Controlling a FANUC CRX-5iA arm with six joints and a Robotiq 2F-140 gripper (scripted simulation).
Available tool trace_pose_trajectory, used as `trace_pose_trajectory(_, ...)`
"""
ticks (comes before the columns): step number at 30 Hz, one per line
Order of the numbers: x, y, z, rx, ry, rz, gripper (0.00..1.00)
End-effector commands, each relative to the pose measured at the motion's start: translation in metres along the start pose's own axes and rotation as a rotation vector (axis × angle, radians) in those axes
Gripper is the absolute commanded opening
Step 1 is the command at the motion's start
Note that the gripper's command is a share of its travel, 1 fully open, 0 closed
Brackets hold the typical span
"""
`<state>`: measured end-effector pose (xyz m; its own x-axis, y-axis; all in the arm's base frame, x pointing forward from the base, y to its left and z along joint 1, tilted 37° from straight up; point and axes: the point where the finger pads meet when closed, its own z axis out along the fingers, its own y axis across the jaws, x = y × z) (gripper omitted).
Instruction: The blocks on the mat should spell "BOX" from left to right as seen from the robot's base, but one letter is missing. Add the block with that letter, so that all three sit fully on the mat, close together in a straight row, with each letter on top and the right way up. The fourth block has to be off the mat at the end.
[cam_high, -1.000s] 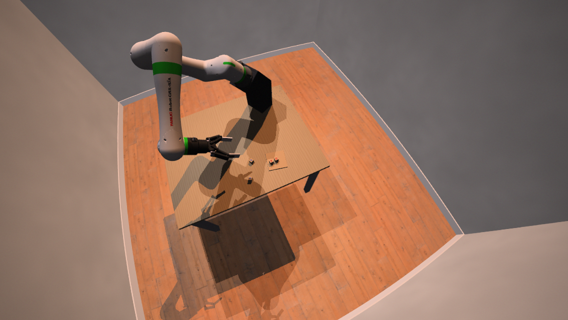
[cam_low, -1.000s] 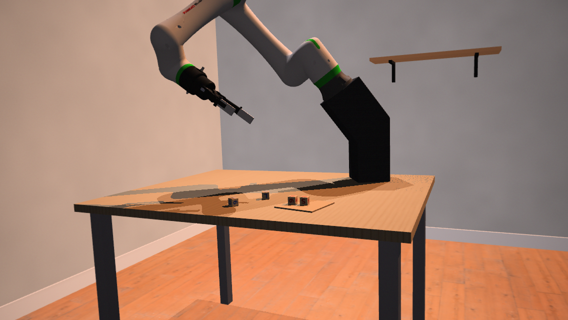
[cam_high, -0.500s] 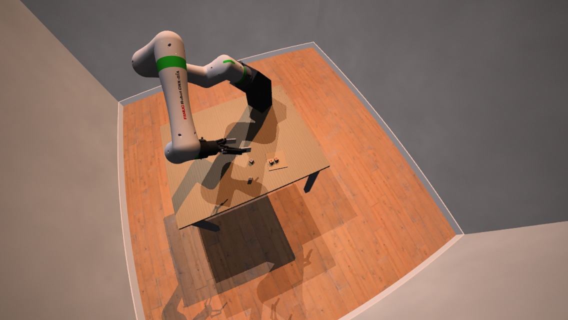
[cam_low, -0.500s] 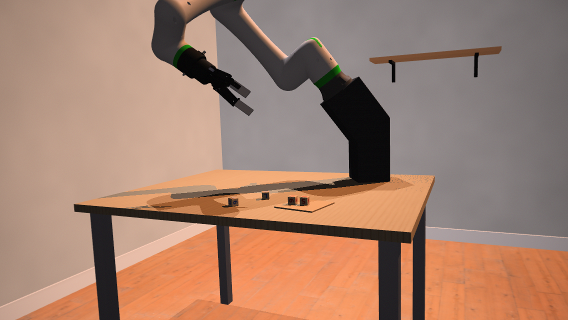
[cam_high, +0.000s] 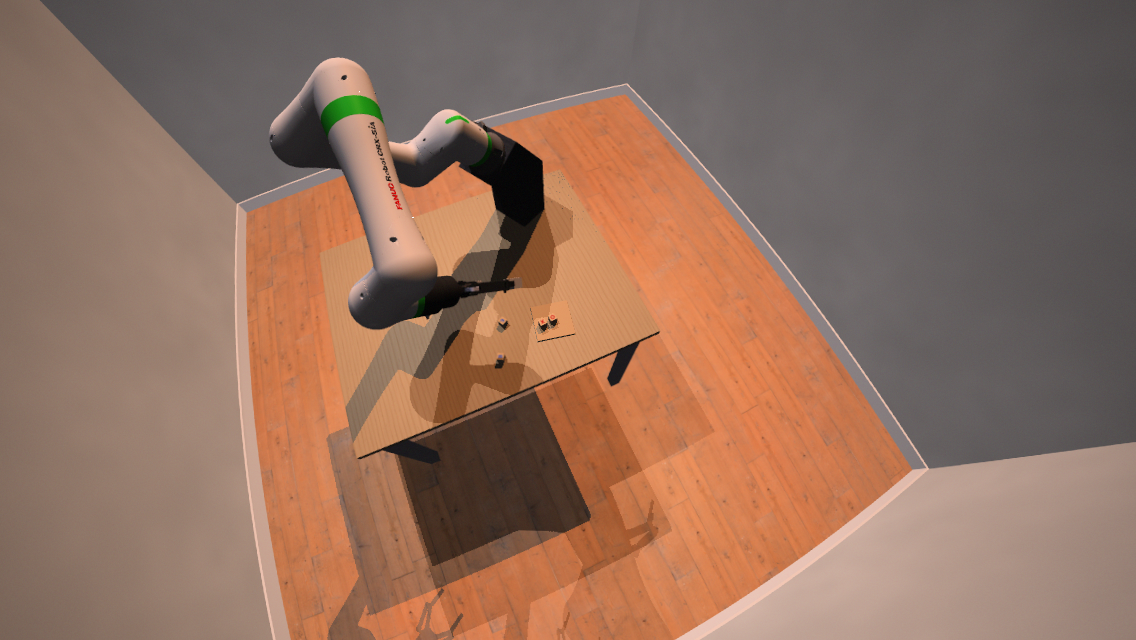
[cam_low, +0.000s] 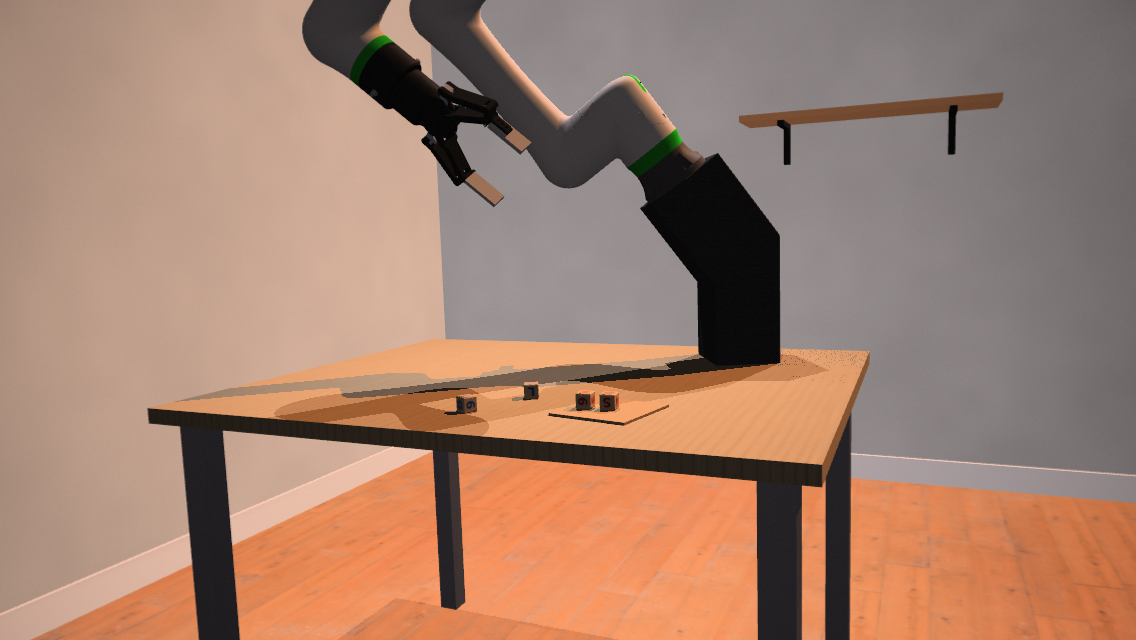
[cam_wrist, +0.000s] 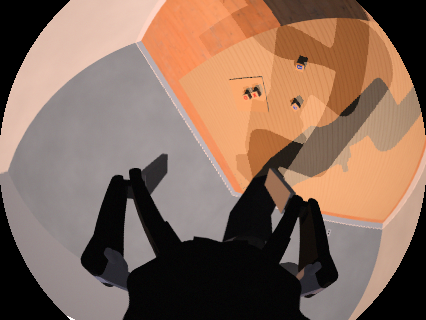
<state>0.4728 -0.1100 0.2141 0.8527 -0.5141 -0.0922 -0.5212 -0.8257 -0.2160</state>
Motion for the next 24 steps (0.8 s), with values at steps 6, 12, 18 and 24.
trace_pose_trajectory(6,-0.011,-0.041,-0.009,-0.093,0.004,-0.201,1.00)
trace_pose_trajectory(12,-0.024,-0.081,-0.019,-0.172,0.016,-0.389,1.00)
trace_pose_trajectory(18,-0.033,-0.110,-0.025,-0.231,0.027,-0.538,1.00)
trace_pose_trajectory(24,-0.014,-0.108,-0.002,-0.280,0.024,-0.699,1.00)
